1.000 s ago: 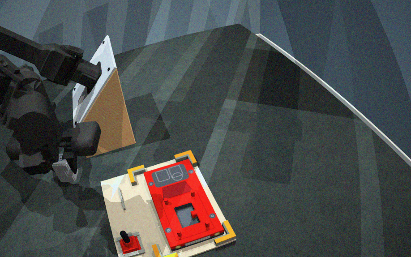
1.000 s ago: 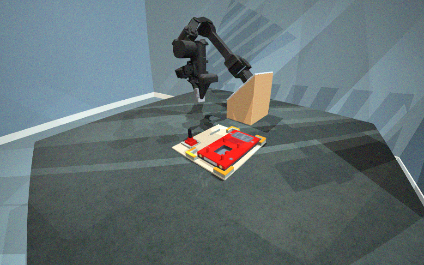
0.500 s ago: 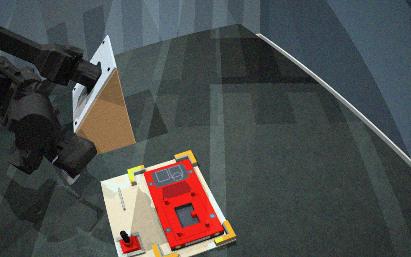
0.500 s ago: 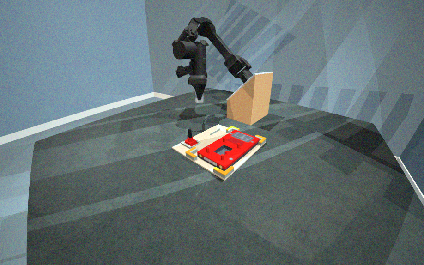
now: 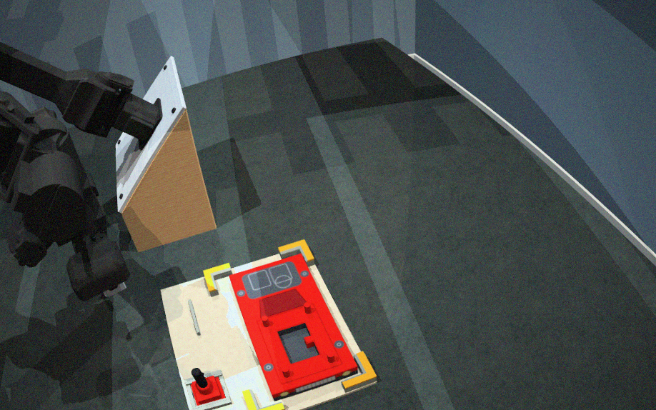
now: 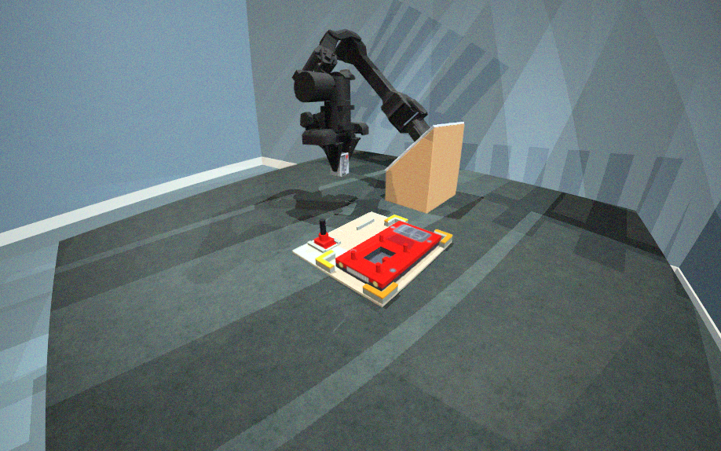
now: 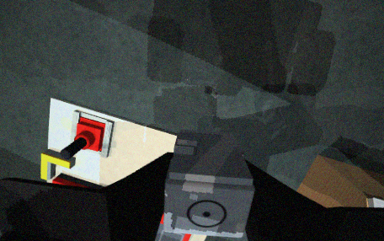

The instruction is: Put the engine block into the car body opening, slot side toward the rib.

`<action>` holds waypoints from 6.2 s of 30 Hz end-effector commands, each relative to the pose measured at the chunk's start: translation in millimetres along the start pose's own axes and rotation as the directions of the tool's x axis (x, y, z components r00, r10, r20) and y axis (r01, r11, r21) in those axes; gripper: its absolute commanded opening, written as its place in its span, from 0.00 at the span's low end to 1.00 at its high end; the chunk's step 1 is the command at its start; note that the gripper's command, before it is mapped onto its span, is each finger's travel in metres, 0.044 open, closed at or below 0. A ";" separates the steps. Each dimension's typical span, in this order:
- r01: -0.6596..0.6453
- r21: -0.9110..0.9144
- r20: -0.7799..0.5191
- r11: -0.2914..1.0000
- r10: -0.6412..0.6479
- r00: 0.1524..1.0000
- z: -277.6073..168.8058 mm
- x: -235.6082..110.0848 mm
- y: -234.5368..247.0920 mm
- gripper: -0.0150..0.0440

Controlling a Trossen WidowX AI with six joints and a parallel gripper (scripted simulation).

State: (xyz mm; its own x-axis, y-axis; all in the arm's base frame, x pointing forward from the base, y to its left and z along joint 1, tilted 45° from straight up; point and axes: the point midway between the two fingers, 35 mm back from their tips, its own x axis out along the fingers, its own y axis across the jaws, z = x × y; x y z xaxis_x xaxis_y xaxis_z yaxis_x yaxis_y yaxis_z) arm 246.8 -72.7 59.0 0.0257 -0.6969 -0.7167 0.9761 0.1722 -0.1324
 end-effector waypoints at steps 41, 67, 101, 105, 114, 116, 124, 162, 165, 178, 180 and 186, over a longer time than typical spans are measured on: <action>-0.004 0.839 0.007 0.544 -0.003 1.000 -0.1 35.3 -0.6 0.25; -0.005 0.839 0.009 0.544 -0.003 1.000 0.4 79.3 -1.3 0.25; -0.019 0.839 0.020 0.544 0.004 1.000 2.6 116.9 0.7 0.48; -0.019 0.839 0.020 0.544 0.004 1.000 2.6 116.9 0.7 0.65; -0.019 0.839 0.020 0.544 0.004 1.000 2.6 116.9 0.7 1.00; -0.019 0.839 0.020 0.544 0.004 1.000 2.6 116.9 0.7 1.00; -0.007 0.839 0.010 0.544 -0.003 1.000 3.1 97.9 1.3 1.00; -0.005 0.839 0.008 0.544 -0.003 1.000 3.1 55.7 2.2 1.00; -0.005 0.839 0.008 0.545 -0.003 1.000 3.2 60.8 2.0 1.00; -0.004 0.839 0.006 0.544 -0.003 1.000 3.1 80.8 3.3 1.00; -0.004 0.839 0.006 0.544 -0.003 1.000 3.1 84.0 3.4 1.00; -0.004 0.839 0.007 0.545 -0.003 1.000 3.2 93.6 3.1 1.00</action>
State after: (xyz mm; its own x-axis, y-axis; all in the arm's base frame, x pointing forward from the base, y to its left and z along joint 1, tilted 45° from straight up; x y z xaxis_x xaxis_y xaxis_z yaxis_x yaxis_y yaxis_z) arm 256.3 -136.8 -0.1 0.0310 -0.7060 -0.7075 0.7044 -0.4868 0.5166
